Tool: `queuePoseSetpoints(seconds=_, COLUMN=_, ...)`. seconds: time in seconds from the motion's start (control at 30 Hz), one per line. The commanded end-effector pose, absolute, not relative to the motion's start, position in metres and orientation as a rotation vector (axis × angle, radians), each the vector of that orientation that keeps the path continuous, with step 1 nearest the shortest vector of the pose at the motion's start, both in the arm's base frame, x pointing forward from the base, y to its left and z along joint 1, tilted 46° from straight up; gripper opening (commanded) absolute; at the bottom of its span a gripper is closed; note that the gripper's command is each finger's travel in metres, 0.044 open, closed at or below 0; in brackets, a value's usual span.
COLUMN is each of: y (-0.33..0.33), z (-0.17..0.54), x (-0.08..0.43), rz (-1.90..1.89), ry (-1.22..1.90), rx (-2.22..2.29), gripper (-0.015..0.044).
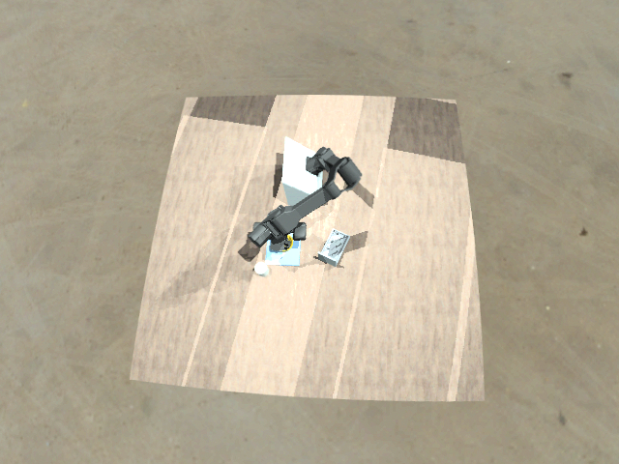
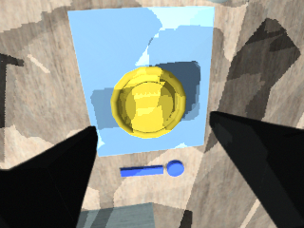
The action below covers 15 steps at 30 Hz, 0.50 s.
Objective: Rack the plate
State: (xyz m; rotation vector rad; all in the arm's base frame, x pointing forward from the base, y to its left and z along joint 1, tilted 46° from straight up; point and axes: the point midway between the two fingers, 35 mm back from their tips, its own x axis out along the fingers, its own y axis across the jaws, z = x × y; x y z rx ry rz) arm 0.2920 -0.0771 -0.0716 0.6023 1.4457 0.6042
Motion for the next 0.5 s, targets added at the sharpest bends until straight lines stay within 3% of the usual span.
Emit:
queuePoseSetpoints(seconds=0.0, y=-0.07, z=-0.078, x=0.29, rz=0.606, ry=1.453, rx=0.616, gripper=0.04)
queuePoseSetpoints(seconds=0.47, y=-0.054, z=-0.094, x=0.291, rz=0.606, ry=1.453, rx=0.616, gripper=0.04)
